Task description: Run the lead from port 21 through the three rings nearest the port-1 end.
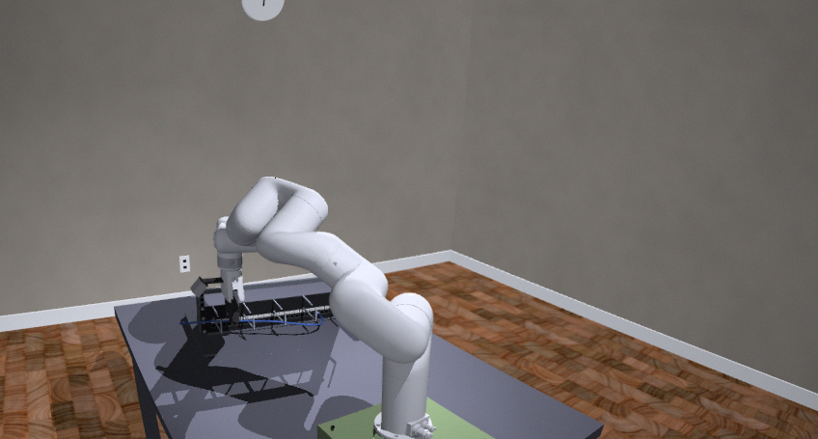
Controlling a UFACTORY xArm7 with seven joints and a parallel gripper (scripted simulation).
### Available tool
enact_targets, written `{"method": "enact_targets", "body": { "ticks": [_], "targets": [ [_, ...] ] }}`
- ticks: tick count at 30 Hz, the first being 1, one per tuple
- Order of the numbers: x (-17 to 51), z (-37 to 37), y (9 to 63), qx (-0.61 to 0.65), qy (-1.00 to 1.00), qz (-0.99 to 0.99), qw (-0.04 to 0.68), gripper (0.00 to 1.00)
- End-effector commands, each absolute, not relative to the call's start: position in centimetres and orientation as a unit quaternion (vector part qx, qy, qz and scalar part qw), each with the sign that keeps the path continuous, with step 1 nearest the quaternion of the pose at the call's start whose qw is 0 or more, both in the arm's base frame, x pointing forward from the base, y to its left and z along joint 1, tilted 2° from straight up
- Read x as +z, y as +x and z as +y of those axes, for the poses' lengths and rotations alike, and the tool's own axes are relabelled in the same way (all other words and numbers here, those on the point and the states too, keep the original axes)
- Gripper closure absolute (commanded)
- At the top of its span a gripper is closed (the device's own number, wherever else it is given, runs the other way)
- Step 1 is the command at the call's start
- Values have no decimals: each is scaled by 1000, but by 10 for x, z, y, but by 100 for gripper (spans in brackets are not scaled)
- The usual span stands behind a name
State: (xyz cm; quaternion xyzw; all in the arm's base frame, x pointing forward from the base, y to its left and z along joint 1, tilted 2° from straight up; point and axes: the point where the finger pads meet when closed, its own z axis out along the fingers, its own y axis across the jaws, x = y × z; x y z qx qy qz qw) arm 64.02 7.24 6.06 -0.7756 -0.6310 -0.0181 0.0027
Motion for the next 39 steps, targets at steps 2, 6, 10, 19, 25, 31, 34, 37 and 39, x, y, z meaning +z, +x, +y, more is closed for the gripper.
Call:
{"method": "enact_targets", "body": {
  "ticks": [2, 6, 10, 19, 25, 31, 34, 37, 39],
  "targets": [
    [70, 72, 642, -20, -776, -631, 1, 67],
    [79, 72, 641, -20, -776, -631, 1, 67],
    [91, 71, 641, -20, -776, -631, 1, 67],
    [114, 71, 640, -20, -776, -631, 1, 67],
    [129, 70, 640, -20, -776, -631, 1, 67],
    [136, 70, 640, -20, -776, -631, 1, 67],
    [139, 70, 640, -20, -776, -631, 1, 67],
    [140, 70, 640, -20, -776, -631, 1, 67],
    [140, 70, 640, -20, -776, -631, 1, 67]
  ]
}}
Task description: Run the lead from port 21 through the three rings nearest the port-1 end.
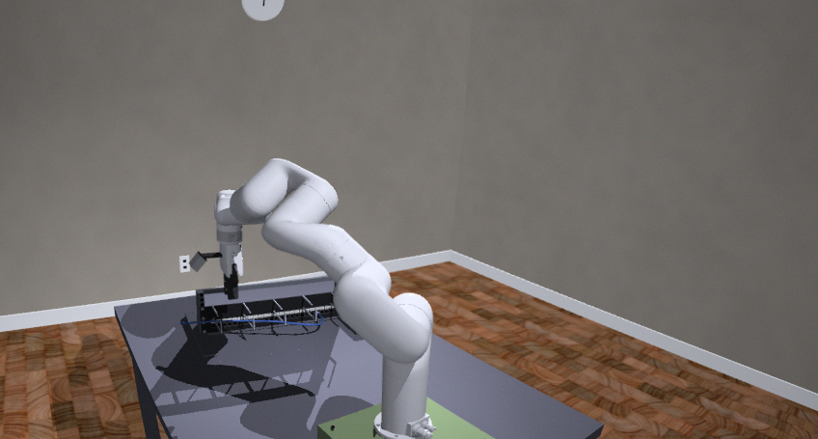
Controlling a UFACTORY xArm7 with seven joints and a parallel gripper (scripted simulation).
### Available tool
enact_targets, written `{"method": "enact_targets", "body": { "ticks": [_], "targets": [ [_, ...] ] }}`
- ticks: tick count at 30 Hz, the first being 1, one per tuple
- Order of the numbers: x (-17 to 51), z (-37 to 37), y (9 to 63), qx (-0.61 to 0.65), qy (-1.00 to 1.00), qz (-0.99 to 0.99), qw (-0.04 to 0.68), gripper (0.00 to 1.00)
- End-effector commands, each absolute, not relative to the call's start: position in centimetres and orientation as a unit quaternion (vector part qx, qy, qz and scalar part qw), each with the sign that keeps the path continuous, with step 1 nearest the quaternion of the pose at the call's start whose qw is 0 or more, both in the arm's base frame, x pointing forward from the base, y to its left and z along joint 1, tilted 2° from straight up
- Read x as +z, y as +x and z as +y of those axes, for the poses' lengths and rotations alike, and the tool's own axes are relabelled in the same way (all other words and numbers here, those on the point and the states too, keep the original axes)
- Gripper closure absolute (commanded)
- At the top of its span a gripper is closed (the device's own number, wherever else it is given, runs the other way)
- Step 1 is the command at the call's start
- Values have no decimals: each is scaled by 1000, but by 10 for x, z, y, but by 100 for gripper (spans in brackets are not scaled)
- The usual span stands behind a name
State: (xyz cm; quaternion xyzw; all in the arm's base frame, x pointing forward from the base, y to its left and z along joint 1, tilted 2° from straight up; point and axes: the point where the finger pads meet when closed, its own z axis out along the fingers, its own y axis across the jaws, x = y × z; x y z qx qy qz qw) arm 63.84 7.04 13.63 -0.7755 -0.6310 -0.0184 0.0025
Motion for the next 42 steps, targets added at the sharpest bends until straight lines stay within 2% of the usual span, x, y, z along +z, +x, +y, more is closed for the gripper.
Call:
{"method": "enact_targets", "body": {
  "ticks": [1, 2, 42],
  "targets": [
    [140, 70, 640, -20, -776, -631, 1, 67],
    [140, 70, 640, -20, -776, -631, 1, 100],
    [140, 70, 640, -20, -776, -631, 1, 100]
  ]
}}
